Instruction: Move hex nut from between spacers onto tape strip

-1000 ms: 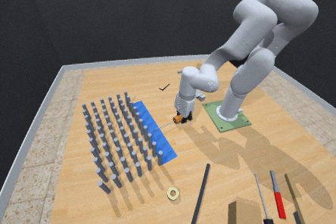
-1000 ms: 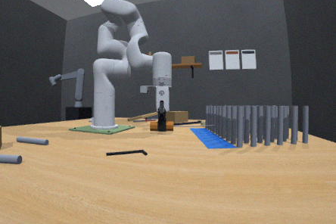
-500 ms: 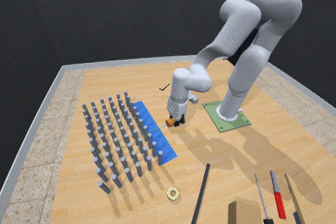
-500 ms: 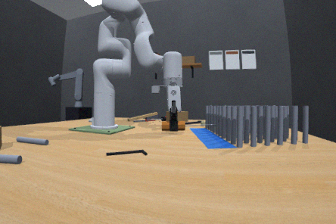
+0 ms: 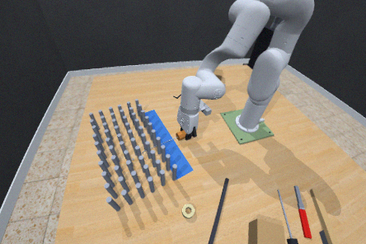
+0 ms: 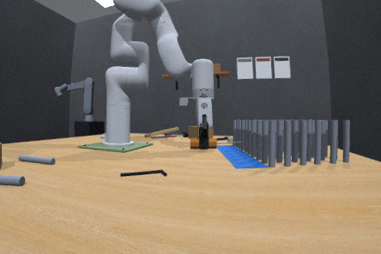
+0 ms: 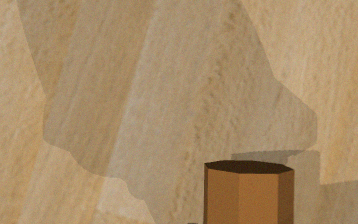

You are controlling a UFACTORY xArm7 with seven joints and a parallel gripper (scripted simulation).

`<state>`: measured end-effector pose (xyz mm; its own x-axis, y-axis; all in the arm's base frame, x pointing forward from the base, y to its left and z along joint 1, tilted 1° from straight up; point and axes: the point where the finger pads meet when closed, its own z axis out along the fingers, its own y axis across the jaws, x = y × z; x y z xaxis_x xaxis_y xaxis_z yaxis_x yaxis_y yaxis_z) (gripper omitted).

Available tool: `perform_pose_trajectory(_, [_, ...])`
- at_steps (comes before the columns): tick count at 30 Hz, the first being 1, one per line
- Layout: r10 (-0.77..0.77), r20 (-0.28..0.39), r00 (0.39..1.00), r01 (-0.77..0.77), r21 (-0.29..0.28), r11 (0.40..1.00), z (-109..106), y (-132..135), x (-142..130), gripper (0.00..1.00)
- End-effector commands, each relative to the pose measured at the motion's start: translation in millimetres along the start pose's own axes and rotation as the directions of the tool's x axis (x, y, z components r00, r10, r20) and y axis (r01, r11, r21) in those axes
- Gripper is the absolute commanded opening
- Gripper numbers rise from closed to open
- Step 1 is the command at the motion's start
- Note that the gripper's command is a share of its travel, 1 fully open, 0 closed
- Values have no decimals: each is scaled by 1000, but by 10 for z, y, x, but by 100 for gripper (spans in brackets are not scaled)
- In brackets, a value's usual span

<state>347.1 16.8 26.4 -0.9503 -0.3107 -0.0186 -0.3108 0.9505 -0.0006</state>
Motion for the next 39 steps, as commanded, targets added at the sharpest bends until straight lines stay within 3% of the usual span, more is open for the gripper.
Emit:
perform_pose_trajectory(1, [1,-11,1000,-1,9,1000,6,-3,-121,0])
perform_pose_trajectory(12, [1,-11,1000,-1,9,1000,9,-4,-324,0])
perform_pose_trajectory(39, [1,-11,1000,-1,9,1000,10,-6,-350,0])
